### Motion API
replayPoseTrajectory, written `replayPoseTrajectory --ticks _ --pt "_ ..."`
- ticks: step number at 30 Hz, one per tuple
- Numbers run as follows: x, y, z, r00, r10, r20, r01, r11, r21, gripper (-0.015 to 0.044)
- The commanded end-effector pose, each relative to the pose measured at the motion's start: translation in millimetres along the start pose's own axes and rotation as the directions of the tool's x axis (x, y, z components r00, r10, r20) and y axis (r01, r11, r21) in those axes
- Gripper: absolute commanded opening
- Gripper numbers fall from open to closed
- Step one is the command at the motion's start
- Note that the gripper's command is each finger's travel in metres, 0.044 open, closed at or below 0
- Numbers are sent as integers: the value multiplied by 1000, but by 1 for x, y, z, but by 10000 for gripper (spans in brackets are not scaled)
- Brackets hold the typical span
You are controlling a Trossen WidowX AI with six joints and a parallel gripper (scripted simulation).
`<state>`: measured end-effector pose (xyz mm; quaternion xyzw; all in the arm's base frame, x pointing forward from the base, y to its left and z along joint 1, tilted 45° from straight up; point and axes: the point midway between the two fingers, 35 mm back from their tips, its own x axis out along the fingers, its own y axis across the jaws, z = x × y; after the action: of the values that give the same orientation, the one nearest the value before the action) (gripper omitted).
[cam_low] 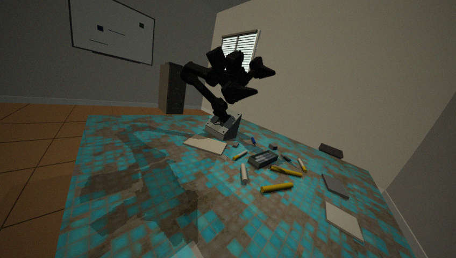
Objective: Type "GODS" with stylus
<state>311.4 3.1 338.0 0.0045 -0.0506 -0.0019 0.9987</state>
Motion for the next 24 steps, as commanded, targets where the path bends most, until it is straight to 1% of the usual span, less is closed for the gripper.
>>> replayPoseTrajectory --ticks 1,2,4,8,13,17,20,24 --pt "2 0 -2 1000 -2 -10 2 1000 3 414" --pt "6 0 -9 999 -8 -42 8 1000 11 387" --pt "22 1 -34 987 -30 -157 36 999 34 335" --pt "47 3 -94 914 -83 -398 111 993 48 230" --pt "63 10 -168 749 -161 -643 194 981 -20 99" --pt "63 15 -226 578 -246 -778 238 963 -128 0" --pt "57 16 -264 442 -327 -835 250 939 -236 0" --pt "44 15 -310 265 -447 -855 225 890 -395 0"
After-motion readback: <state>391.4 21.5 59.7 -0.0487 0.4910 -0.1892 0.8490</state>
